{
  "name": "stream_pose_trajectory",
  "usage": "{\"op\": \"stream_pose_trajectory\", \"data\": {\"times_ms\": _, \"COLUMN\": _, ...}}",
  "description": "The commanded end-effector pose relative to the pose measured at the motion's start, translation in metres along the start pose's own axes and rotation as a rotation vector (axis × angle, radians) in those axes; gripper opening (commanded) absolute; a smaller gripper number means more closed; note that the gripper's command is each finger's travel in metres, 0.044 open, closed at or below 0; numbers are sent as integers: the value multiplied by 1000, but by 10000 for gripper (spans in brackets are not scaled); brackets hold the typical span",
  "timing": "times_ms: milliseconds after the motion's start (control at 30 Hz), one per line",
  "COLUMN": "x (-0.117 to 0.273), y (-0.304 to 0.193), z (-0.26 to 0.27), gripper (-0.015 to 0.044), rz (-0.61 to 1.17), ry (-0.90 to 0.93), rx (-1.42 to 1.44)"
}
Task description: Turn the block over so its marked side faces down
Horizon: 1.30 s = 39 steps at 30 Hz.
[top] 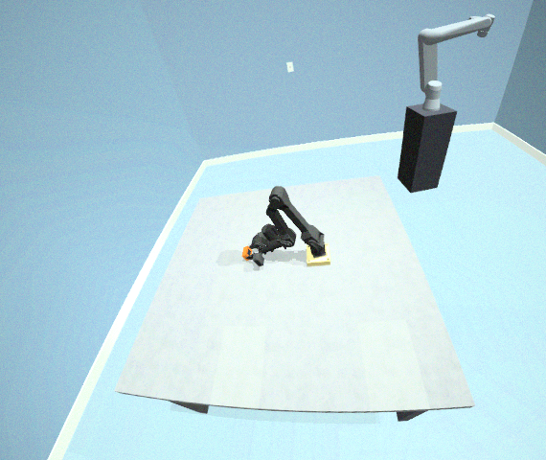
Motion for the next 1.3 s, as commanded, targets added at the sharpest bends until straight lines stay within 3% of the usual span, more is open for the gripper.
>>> {"op": "stream_pose_trajectory", "data": {"times_ms": 0, "x": 1, "y": -2, "z": 0, "gripper": 0, "rz": 3, "ry": 3, "rx": -6}}
{"op": "stream_pose_trajectory", "data": {"times_ms": 233, "x": 1, "y": -2, "z": 0, "gripper": 0, "rz": 3, "ry": 3, "rx": -6}}
{"op": "stream_pose_trajectory", "data": {"times_ms": 800, "x": 1, "y": -2, "z": 0, "gripper": 440, "rz": 3, "ry": 3, "rx": -6}}
{"op": "stream_pose_trajectory", "data": {"times_ms": 1267, "x": 1, "y": -2, "z": 0, "gripper": 440, "rz": 3, "ry": 3, "rx": -6}}
Point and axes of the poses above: the point midway between the two fingers, 35 mm back from their tips, its own x axis back along the fingers, its own z axis across the jaws, y = z × x, the point moved 6 cm from there along x, back along the fingers, and after that the axes turned 11 degrees about -x, right-handed, at the moved point
